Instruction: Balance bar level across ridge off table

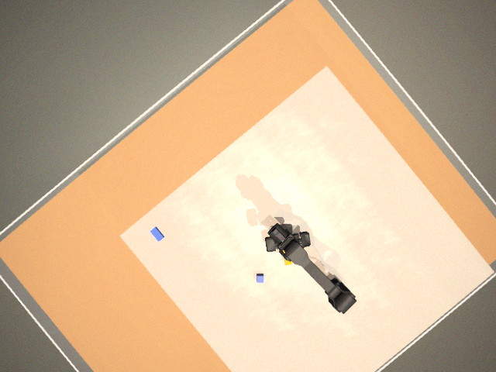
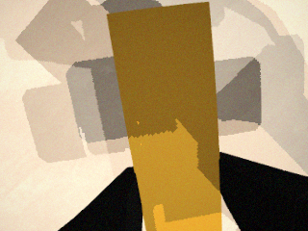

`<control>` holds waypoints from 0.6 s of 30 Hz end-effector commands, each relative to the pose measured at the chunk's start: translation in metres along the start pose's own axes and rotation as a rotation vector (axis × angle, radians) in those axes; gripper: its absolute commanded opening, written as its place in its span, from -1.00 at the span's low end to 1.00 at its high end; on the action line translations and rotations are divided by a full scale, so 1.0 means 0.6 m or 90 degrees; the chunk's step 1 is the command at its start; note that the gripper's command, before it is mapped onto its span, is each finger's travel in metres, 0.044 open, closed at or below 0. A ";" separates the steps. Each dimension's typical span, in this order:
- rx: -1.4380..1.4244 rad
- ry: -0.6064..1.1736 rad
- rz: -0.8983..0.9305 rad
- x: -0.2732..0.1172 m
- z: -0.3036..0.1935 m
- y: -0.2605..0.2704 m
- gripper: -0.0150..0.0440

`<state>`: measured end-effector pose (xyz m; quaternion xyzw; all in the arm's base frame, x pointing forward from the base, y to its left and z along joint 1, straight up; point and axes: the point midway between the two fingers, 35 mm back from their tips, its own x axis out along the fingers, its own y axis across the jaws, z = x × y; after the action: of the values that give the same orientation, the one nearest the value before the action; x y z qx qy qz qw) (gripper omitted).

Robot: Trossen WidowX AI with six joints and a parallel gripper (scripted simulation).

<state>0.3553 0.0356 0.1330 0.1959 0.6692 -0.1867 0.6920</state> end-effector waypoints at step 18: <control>0.002 -0.001 0.000 0.050 0.000 -0.001 -0.49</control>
<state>0.3555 0.0352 0.1049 0.1961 0.6697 -0.1874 0.6913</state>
